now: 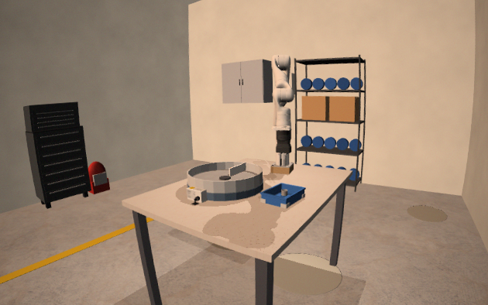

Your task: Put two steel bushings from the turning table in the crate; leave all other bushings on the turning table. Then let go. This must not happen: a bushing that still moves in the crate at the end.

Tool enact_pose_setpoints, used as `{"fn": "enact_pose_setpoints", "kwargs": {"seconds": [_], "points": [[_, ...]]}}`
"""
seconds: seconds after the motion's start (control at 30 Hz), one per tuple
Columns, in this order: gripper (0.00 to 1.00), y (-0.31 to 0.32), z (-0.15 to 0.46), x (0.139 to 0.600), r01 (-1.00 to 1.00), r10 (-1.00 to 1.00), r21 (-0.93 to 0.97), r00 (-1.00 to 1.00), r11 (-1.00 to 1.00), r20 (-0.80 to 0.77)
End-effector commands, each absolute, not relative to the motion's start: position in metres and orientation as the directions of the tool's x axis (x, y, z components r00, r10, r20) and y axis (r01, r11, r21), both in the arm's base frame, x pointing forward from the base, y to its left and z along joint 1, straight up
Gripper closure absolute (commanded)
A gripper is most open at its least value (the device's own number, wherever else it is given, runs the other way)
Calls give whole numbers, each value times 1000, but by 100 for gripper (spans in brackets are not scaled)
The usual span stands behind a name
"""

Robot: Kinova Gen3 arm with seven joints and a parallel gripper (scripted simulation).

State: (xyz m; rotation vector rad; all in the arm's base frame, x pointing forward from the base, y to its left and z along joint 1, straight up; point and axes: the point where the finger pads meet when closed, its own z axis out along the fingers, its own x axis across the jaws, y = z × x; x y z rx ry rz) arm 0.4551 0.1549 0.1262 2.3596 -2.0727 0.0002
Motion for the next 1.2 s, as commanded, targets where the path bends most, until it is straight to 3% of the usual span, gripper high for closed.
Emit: {"fn": "enact_pose_setpoints", "kwargs": {"seconds": [0.0, 0.73, 0.9, 1.17], "points": [[58, 155, 127, 456, -992, -992, -1, 129, -129, 0], [58, 155, 127, 456, -992, -992, -1, 129, -129, 0], [60, 106, 123, 432, -1000, -1000, -2, 17, -17, 0], [60, 106, 123, 432, -1000, -1000, -2, 17, -17, 0]]}}
